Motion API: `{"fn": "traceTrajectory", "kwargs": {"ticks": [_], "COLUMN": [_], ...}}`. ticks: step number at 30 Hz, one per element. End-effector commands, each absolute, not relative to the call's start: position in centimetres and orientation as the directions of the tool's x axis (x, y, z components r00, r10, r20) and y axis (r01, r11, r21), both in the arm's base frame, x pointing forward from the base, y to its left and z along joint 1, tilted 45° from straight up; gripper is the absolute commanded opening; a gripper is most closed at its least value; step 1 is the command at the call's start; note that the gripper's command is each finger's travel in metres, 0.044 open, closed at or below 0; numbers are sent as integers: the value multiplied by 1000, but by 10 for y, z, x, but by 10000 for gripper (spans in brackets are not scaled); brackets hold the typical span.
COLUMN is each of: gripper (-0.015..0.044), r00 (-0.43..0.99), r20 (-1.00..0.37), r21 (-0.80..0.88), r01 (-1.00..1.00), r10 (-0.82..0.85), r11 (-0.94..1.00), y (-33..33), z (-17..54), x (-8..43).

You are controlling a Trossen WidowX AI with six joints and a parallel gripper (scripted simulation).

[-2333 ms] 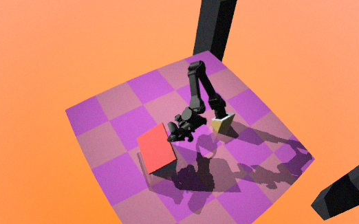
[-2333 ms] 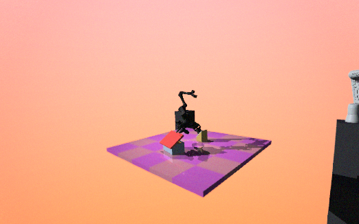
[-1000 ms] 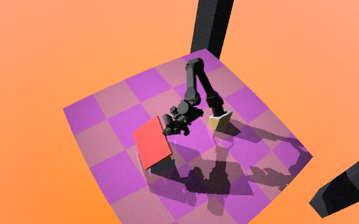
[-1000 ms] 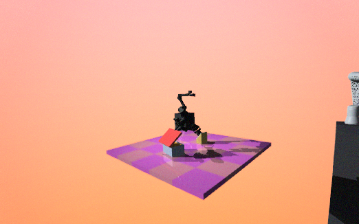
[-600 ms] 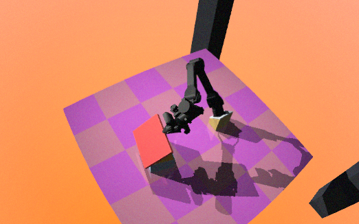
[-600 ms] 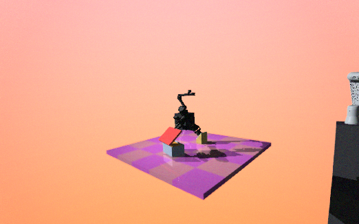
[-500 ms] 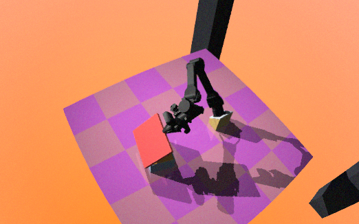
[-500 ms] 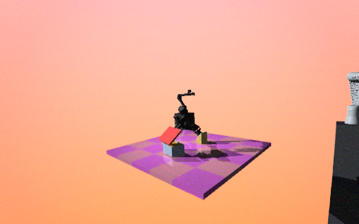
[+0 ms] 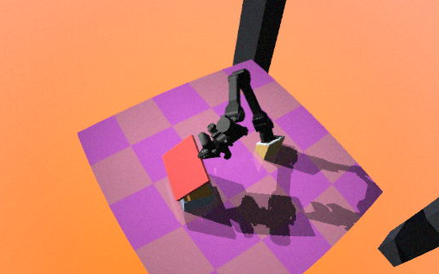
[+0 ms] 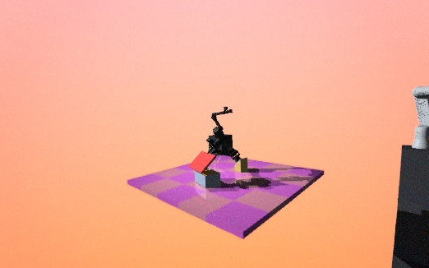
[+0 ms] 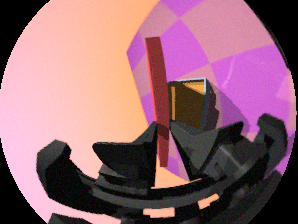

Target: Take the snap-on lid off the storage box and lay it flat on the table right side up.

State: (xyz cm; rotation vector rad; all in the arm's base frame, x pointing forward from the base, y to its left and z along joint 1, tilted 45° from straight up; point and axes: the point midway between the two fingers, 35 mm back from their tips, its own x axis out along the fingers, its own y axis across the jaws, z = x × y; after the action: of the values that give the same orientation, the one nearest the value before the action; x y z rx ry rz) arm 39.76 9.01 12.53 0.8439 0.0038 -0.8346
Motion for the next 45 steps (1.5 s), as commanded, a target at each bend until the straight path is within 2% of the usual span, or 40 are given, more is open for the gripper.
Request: {"fn": "traceTrajectory", "kwargs": {"ticks": [1,45], "gripper": [0,0], "r00": [695,694], "r20": [-316,-316], "r21": [663,659], "r01": [649,651], "r10": [-646,-647], "r11": [374,376], "y": [85,30], "z": [133,190], "x": [394,357]}}
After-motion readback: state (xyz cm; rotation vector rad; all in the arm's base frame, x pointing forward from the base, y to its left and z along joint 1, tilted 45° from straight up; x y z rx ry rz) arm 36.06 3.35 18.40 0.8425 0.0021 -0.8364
